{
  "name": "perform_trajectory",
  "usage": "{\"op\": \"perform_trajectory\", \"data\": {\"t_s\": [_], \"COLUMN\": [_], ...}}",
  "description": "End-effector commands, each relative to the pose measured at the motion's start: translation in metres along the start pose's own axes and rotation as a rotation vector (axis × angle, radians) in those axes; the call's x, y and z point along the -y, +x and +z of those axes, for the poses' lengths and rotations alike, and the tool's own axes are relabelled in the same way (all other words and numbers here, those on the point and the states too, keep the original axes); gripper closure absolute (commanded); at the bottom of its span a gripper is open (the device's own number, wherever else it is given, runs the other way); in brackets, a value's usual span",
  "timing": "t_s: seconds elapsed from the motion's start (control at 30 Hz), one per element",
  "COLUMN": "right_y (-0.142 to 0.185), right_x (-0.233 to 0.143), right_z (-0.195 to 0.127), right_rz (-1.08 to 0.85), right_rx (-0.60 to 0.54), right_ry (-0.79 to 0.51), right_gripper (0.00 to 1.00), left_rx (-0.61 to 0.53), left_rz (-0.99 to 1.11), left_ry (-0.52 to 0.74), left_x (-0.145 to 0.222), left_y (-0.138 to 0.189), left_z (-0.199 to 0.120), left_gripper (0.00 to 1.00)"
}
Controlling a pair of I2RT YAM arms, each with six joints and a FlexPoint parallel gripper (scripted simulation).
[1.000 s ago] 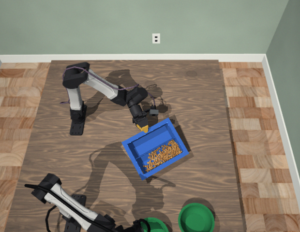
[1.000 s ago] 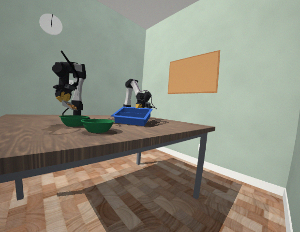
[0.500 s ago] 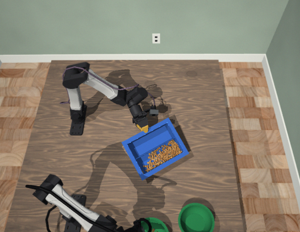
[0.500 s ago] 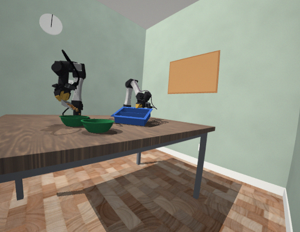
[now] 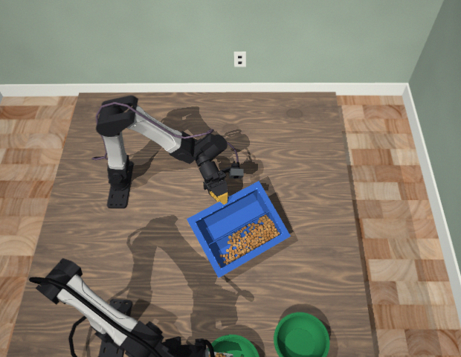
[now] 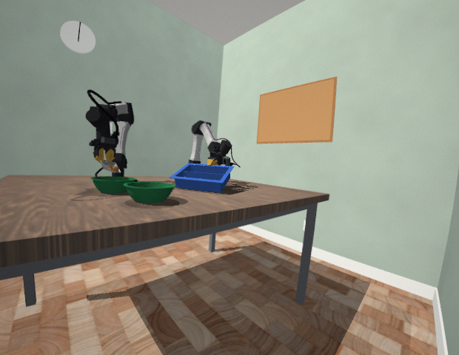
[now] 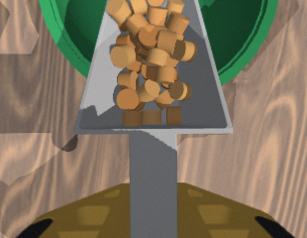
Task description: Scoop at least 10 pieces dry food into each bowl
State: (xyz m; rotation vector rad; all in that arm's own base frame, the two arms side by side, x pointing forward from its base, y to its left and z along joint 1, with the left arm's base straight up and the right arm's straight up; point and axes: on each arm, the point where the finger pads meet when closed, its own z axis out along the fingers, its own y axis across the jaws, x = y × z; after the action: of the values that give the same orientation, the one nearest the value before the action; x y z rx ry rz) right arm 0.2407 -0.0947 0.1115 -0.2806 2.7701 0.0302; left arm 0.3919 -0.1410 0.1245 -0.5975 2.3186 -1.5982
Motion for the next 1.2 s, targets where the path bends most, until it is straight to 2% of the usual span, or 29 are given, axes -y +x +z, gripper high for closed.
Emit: {"op": "perform_trajectory", "data": {"t_s": [0.0, 0.97, 1.07, 1.1, 1.17], "right_y": [-0.017, -0.030, -0.029, -0.013, -0.014], "right_x": [0.003, 0.014, 0.016, 0.008, 0.009], "right_z": [-0.003, -0.011, -0.009, 0.000, 0.001], "right_rz": [0.123, 0.120, 0.121, 0.140, 0.145], "right_rx": [0.111, 0.137, 0.132, 0.124, 0.162], "right_ry": [0.054, 0.067, 0.065, 0.037, 0.014], "right_gripper": [1.00, 1.00, 1.00, 1.00, 1.00], "left_rx": [-0.012, -0.012, -0.012, -0.012, -0.012], "left_rz": [0.026, 0.026, 0.026, 0.026, 0.026], "left_ry": [0.003, 0.003, 0.003, 0.003, 0.003], "left_x": [-0.004, -0.004, -0.004, -0.004, -0.004], "left_y": [0.005, 0.005, 0.005, 0.005, 0.005], "left_z": [0.002, 0.002, 0.002, 0.002, 0.002], "left_gripper": [1.00, 1.00, 1.00, 1.00, 1.00]}}
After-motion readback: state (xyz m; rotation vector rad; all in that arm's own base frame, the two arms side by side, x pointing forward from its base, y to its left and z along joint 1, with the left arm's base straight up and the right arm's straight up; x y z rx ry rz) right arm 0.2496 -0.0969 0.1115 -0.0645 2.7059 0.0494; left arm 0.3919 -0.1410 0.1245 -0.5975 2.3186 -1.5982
